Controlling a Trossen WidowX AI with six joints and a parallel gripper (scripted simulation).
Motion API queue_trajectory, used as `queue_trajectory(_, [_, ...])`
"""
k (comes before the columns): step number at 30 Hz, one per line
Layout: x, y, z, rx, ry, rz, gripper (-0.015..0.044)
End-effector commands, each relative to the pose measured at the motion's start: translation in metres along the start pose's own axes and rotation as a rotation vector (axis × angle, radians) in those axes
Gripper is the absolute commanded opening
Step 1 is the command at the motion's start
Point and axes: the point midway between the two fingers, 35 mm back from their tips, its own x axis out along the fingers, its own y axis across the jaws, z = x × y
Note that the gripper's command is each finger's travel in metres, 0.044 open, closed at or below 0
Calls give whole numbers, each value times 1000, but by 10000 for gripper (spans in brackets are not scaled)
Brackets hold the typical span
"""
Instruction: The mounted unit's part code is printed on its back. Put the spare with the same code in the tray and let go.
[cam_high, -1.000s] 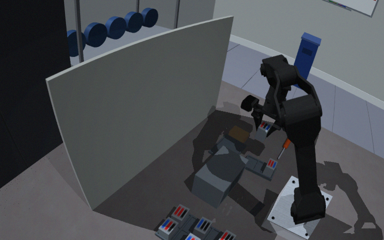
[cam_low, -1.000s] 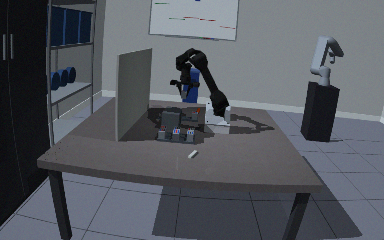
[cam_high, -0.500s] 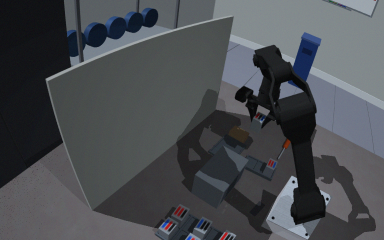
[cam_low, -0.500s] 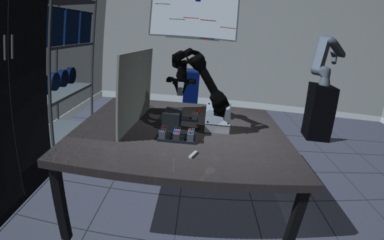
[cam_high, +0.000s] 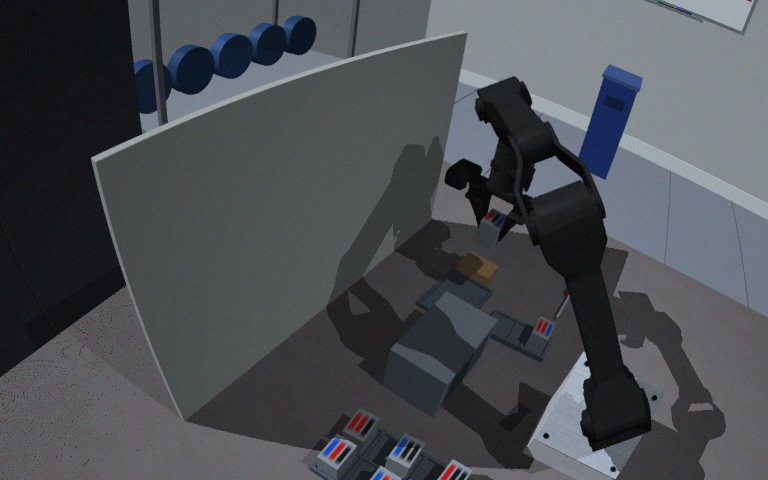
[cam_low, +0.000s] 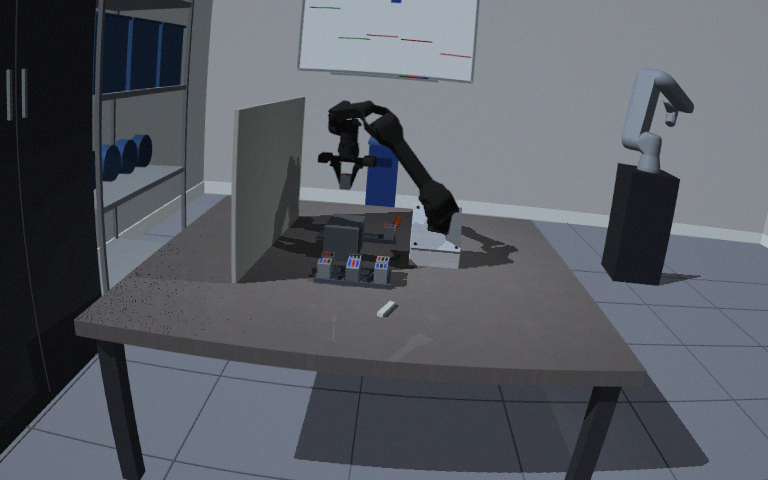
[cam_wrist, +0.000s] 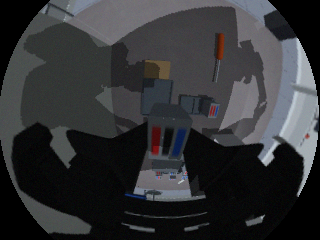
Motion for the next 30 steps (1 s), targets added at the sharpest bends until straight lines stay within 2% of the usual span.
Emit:
queue_trajectory(1, [3,15,0,2,5,-1,0])
queue_trajectory(30, [25,29,2,2,5,0,0])
